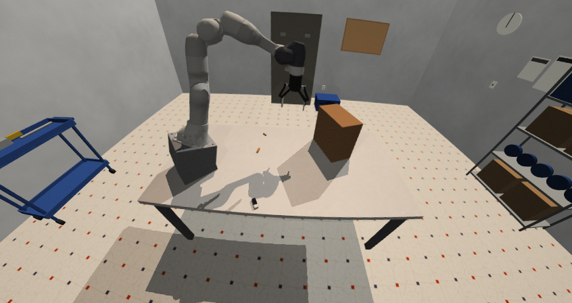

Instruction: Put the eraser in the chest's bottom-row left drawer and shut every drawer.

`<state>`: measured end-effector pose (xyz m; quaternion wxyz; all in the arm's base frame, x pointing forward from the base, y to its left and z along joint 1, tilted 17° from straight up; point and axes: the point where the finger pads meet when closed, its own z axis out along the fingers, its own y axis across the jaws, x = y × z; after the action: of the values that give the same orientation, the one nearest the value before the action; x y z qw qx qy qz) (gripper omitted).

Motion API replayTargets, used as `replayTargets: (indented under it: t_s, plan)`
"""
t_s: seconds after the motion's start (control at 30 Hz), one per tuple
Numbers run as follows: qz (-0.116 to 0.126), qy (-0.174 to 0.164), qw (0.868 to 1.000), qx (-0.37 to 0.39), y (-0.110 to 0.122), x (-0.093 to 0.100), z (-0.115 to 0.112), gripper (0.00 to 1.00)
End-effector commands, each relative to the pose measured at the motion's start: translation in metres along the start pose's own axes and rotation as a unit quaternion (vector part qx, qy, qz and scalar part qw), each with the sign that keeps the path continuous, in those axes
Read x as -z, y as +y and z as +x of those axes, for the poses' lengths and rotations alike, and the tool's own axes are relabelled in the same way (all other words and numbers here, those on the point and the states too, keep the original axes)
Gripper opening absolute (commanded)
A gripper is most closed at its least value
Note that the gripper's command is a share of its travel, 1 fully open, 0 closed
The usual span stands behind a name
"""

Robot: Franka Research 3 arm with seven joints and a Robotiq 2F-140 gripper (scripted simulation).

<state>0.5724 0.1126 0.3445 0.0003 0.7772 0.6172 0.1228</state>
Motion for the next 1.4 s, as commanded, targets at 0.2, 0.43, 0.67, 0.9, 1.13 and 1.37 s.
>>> replayTargets:
  t_s: [0.2, 0.43, 0.67, 0.9, 1.13, 1.37]
  plan:
    - [-0.006, 0.012, 0.999, 0.051, 0.006, 0.004, 0.016, 1.0]
    - [-0.01, 0.018, 0.997, 0.069, 0.009, 0.007, 0.026, 1.0]
    - [-0.013, 0.022, 0.996, 0.08, 0.011, 0.009, 0.033, 1.0]
    - [-0.014, 0.024, 0.996, 0.086, 0.012, 0.01, 0.036, 1.0]
    - [-0.015, 0.025, 0.996, 0.09, 0.012, 0.01, 0.038, 1.0]
    - [-0.015, 0.025, 0.995, 0.091, 0.013, 0.011, 0.039, 1.0]
